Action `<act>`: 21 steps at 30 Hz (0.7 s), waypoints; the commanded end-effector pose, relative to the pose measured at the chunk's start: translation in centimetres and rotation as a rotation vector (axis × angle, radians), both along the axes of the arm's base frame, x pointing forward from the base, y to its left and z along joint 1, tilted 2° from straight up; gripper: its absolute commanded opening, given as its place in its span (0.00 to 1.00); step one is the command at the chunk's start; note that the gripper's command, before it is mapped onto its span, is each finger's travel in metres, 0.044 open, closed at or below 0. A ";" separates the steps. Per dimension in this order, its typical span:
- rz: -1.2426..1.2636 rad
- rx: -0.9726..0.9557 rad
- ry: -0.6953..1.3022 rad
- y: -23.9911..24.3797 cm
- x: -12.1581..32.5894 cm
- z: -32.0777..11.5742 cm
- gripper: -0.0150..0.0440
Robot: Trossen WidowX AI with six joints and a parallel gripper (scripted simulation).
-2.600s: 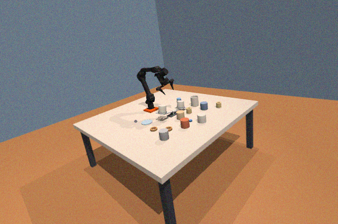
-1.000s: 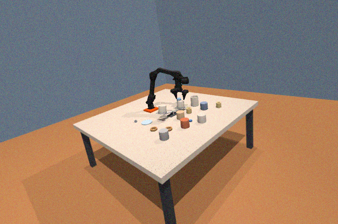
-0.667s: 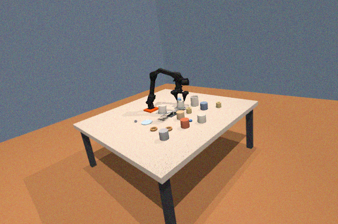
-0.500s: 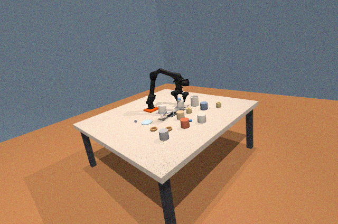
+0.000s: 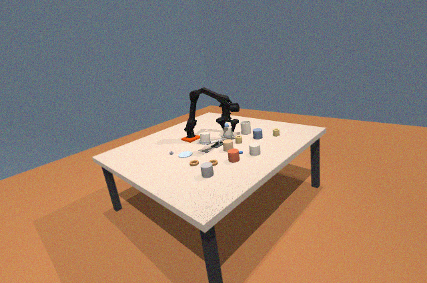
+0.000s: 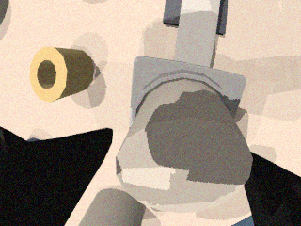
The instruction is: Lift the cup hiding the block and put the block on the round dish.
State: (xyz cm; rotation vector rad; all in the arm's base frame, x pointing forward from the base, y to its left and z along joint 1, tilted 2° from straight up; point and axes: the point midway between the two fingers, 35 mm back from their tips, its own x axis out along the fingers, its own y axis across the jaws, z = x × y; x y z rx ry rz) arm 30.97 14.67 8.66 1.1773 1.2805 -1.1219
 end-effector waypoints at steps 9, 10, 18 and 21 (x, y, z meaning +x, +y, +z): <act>-0.005 -0.008 0.005 -0.1 -0.2 -1.8 0.96; -0.005 -0.008 0.005 -0.1 -0.2 -1.8 0.91; -0.005 -0.008 0.005 -0.1 -0.2 -1.8 0.79; -0.005 -0.008 0.005 -0.1 -0.2 -1.8 0.72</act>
